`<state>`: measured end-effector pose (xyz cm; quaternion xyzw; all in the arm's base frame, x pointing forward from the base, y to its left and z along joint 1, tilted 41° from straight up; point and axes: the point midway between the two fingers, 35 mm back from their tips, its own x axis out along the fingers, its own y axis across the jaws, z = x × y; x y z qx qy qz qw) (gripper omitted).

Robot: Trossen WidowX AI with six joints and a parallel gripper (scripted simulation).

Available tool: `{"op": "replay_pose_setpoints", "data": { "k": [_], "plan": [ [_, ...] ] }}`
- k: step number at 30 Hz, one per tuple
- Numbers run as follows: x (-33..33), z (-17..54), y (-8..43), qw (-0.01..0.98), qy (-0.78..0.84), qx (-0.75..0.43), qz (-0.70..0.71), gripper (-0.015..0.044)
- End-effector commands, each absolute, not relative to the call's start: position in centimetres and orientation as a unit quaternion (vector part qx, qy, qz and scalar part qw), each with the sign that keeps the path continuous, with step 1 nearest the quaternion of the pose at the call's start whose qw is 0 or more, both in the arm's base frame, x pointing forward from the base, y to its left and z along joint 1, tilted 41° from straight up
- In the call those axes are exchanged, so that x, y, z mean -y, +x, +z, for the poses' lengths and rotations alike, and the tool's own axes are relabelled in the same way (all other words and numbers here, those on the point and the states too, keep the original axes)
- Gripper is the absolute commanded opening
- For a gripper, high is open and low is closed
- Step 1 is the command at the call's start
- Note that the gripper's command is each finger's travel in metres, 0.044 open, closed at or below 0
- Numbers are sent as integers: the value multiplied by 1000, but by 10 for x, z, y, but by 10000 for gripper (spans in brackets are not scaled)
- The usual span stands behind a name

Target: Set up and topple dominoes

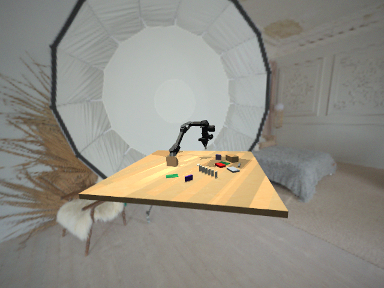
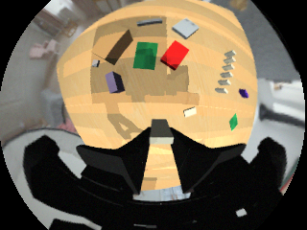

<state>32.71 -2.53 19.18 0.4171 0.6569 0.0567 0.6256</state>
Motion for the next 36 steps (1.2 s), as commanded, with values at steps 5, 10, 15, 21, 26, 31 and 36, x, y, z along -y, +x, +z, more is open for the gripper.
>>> {"op": "replay_pose_setpoints", "data": {
  "k": [5,10,15,21,26,31,36],
  "plan": [
    [133,102,309,576,474,-666,-22,107],
    [192,42,268,537,515,-665,-57,107],
    [205,25,253,525,528,-664,-64,107],
    [198,15,257,526,528,-664,-64,107],
    [184,-6,263,526,528,-664,-64,107],
    [168,-26,267,526,528,-663,-64,107],
    [152,-45,269,526,528,-663,-64,107]
  ]
}}
